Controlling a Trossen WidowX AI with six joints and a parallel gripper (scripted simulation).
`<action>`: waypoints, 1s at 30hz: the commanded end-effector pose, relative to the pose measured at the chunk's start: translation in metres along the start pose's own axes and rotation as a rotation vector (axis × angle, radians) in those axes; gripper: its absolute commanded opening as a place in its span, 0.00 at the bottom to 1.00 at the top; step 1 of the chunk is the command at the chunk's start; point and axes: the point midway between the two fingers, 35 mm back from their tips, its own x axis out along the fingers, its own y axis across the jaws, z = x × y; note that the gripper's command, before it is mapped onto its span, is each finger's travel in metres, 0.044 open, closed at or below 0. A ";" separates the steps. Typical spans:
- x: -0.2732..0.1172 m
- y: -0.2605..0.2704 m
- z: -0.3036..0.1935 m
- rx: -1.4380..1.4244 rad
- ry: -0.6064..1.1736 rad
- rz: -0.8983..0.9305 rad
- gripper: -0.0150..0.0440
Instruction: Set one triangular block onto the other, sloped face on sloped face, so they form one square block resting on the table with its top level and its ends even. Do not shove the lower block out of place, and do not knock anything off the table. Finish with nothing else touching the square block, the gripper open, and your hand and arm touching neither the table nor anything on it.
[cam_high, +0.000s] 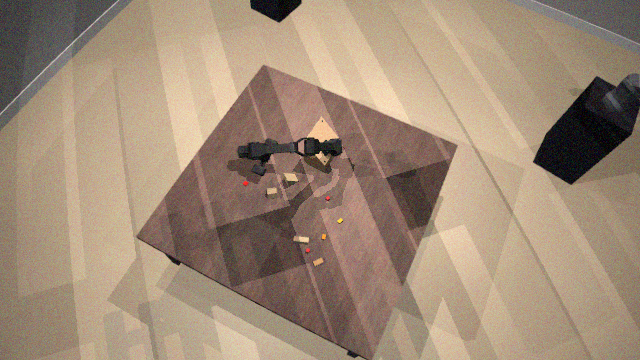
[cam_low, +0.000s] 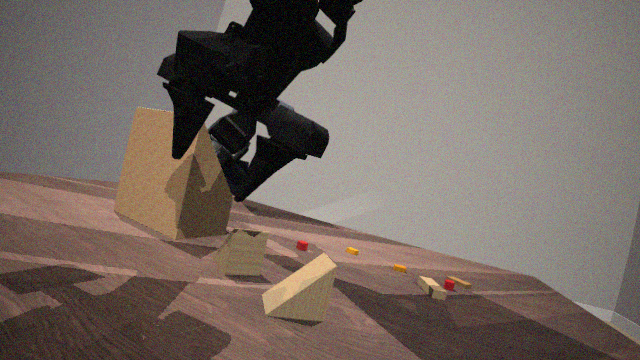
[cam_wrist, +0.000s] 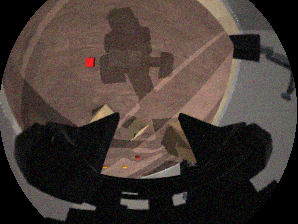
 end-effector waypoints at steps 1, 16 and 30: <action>-0.012 0.060 -0.027 0.383 -0.117 -0.030 1.00; -0.011 0.147 -0.090 0.996 -0.292 0.056 1.00; -0.011 0.152 -0.095 1.028 -0.299 0.065 1.00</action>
